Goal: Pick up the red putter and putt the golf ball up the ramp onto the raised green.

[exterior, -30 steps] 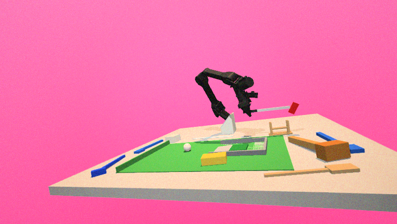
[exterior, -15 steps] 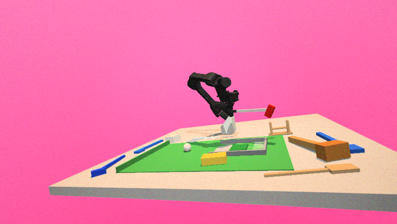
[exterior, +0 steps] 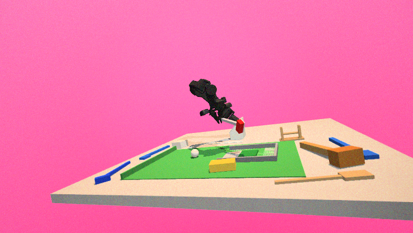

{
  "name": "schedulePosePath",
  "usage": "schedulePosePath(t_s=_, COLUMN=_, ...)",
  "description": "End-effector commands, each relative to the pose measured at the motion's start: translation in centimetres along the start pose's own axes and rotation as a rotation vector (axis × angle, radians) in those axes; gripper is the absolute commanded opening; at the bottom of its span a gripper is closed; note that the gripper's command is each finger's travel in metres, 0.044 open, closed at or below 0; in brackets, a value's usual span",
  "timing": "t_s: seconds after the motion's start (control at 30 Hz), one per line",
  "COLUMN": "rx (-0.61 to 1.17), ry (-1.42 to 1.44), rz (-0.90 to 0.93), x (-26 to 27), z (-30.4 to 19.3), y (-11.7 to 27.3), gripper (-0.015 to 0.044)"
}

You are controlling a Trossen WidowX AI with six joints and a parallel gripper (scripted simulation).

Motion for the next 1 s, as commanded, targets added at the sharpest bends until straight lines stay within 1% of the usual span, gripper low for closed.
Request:
schedulePosePath(t_s=0.0, rx=0.008, ry=-0.141, rz=-0.028, x=-2.4, z=-2.3, y=0.8, gripper=0.0000)
schedulePosePath(t_s=0.33, rx=0.047, ry=-0.438, rz=-0.095, x=-6.7, z=-8.2, y=2.0, gripper=0.0000)
schedulePosePath(t_s=0.63, rx=0.085, ry=-0.698, rz=-0.166, x=-9.1, z=-13.9, y=3.1, gripper=0.0000)
schedulePosePath(t_s=0.97, rx=0.087, ry=-0.717, rz=-0.171, x=-9.3, z=-14.4, y=2.8, gripper=0.0000)
Point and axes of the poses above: the point midway between the two fingers, 35 mm back from their tips, its own y axis back along the fingers, its own x axis across the jaws, z = x × y, the point moved 6 cm from there along y, back along the fingers, and after that the axes turned 5 degrees about -y, right-handed, at the moved point
